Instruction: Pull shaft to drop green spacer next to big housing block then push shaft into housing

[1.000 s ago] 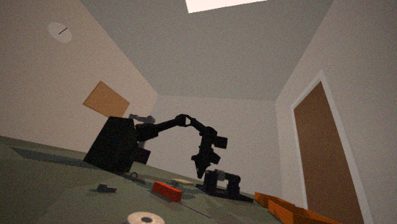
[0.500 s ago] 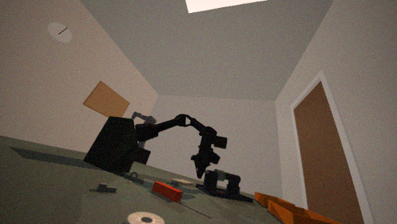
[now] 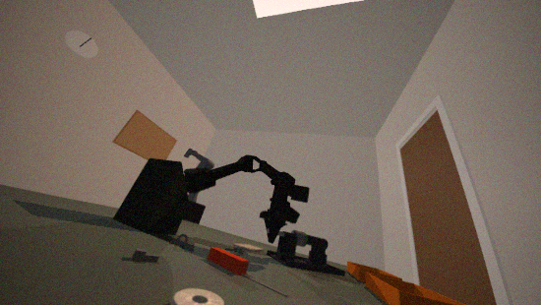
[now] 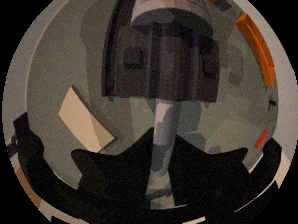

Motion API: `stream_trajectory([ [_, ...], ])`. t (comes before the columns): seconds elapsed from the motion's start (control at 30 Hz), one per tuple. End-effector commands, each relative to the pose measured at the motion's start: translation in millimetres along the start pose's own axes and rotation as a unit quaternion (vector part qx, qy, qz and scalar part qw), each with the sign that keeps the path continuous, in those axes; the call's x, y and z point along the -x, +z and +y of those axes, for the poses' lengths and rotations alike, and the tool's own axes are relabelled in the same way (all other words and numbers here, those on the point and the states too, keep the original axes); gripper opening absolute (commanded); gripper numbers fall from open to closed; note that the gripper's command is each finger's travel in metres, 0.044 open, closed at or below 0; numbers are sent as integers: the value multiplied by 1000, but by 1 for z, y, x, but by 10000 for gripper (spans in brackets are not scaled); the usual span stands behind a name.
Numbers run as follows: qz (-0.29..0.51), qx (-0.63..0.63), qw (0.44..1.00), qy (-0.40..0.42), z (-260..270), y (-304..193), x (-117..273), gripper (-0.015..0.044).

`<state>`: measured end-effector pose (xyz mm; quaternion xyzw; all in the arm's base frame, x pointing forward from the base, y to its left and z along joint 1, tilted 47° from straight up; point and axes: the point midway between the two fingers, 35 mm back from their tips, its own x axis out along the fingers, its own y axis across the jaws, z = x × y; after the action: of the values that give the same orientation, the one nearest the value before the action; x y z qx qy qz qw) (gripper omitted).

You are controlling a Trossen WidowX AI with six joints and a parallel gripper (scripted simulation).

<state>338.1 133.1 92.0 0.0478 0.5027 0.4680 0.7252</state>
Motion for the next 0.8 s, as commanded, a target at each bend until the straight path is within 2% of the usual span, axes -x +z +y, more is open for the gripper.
stream_trajectory([
  [0.0,1,1,1000,-1,0,-1,1,0],
  [0.77,1,1,1000,-1,0,-4,1,0],
])
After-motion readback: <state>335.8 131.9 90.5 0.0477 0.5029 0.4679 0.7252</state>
